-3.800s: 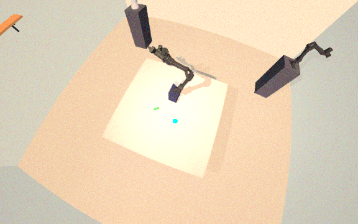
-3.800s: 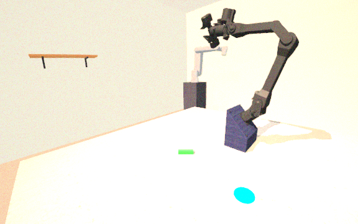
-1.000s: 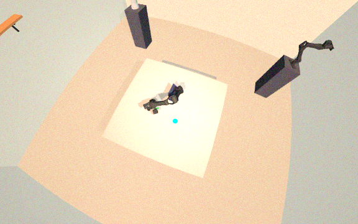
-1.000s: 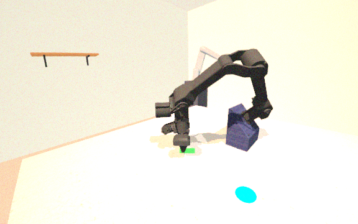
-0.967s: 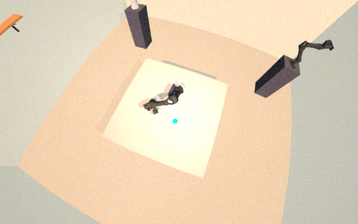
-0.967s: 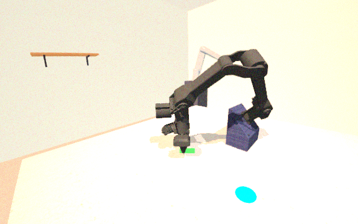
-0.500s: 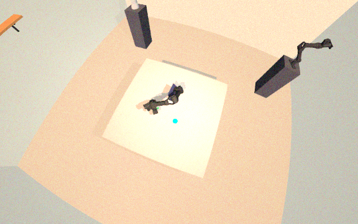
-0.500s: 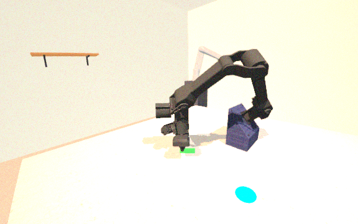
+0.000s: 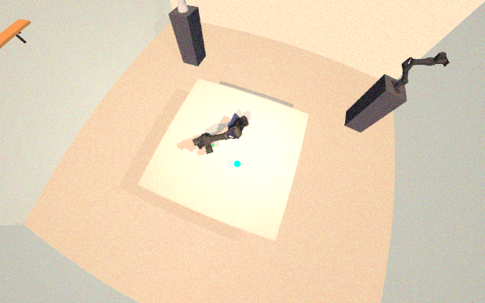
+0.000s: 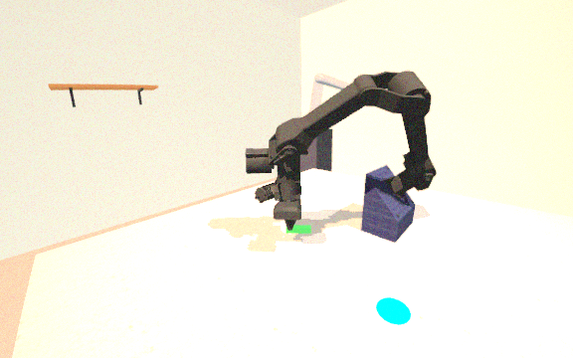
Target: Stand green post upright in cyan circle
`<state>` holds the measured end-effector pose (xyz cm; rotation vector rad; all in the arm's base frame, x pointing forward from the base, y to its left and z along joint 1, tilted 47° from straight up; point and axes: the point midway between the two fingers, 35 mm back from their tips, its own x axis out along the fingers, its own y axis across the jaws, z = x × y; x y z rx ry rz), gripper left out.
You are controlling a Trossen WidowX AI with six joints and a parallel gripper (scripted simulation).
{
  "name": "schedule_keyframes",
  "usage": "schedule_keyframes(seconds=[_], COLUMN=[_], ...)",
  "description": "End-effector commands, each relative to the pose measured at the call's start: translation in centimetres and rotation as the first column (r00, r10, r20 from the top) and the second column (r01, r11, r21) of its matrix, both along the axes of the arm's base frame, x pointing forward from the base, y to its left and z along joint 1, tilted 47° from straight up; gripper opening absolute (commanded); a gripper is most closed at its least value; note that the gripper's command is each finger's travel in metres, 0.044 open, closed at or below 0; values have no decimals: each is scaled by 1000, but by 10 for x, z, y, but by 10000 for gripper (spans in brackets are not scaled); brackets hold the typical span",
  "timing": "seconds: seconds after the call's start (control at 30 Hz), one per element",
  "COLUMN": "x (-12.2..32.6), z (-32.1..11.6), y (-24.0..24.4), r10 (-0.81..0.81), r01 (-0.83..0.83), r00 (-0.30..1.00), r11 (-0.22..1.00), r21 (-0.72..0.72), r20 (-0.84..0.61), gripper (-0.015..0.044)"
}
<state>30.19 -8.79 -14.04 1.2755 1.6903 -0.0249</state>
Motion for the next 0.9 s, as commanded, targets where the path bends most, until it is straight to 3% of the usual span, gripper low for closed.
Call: schedule_keyframes(seconds=[0.0, 0.87], x=[1, -3], z=[9, 62], y=[-11, -53], r10=[5, 14], r01=[-5, -14], r00=[1000, 1000], r11=[1000, 1000], r21=[-4, -6], r20=[3, 10], gripper=[23, 23])
